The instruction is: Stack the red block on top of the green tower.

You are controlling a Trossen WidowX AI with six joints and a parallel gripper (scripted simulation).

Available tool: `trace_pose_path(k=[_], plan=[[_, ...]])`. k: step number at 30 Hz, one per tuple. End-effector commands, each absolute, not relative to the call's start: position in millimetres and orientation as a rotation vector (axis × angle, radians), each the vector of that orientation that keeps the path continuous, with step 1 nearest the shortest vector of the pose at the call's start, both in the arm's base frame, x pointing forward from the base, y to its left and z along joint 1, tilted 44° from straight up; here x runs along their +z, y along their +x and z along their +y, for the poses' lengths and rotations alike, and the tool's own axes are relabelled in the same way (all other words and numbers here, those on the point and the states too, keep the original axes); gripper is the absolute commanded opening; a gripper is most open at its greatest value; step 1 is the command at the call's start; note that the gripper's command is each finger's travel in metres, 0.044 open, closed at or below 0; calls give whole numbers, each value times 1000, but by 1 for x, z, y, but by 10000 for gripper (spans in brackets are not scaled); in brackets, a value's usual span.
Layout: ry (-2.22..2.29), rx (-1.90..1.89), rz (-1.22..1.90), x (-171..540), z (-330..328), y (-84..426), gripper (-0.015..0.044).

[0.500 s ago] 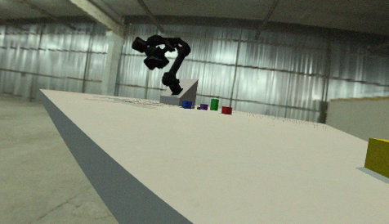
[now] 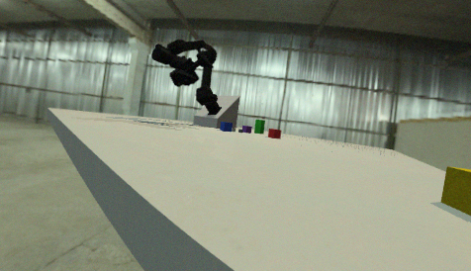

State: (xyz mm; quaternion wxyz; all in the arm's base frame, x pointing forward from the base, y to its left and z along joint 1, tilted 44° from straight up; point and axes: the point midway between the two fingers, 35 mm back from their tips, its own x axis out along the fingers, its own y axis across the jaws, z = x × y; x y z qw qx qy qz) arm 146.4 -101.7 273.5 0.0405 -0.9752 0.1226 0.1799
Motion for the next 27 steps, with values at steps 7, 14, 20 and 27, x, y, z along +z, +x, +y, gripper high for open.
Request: trace_pose_path(k=[7,14,20,27], plan=[[-3075,971,139,255,-124,168,440],[-3126,1285,-107,237,-135,189,440],[-3141,1573,-375,218,-141,211,440],[-3099,1911,-764,193,-141,240,440]])
